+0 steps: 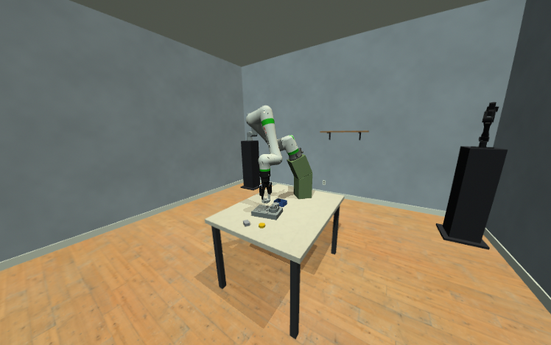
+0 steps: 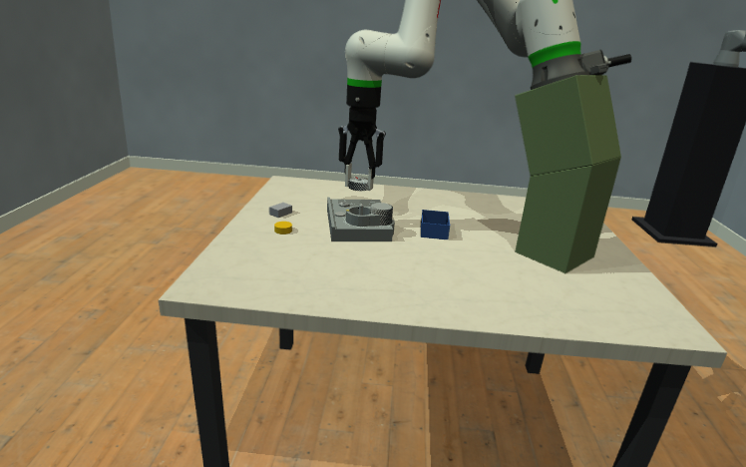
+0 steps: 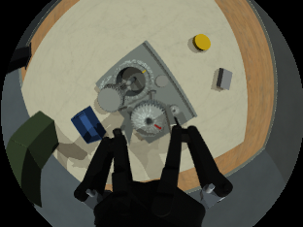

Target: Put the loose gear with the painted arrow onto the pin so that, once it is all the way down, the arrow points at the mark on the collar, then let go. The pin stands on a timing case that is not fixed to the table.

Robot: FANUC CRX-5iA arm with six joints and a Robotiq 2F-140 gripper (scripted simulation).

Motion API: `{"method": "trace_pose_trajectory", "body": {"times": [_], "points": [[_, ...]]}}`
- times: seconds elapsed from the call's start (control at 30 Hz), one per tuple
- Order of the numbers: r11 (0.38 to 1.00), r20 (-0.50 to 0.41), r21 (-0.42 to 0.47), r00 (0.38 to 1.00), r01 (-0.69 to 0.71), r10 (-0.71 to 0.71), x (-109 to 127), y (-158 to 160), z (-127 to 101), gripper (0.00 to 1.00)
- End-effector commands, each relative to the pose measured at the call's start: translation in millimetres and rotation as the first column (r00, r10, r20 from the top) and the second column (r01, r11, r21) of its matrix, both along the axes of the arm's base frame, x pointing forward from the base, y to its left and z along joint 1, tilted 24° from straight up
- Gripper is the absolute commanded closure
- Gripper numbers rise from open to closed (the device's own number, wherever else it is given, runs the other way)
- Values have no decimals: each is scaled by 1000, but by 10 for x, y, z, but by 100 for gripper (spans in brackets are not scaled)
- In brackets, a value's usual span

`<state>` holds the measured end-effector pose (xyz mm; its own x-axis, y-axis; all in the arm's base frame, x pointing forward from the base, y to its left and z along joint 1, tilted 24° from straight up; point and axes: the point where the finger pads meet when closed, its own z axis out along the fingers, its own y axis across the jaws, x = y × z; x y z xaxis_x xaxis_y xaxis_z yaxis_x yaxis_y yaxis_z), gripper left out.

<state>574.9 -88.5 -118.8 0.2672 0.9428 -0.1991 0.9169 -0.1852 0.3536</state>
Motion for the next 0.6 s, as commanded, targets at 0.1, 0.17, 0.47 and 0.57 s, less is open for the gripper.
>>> {"method": "trace_pose_trajectory", "body": {"times": [0.1, 0.17, 0.47, 0.57], "points": [[1000, 3, -1, 1000, 0, 0, -126, 643, -222, 100], [1000, 2, -2, 1000, -2, 2, -126, 643, -223, 100], [1000, -4, -9, 1000, -23, 23, -127, 643, -226, 100], [999, -10, -15, 999, -42, 42, -127, 643, -228, 100]]}}
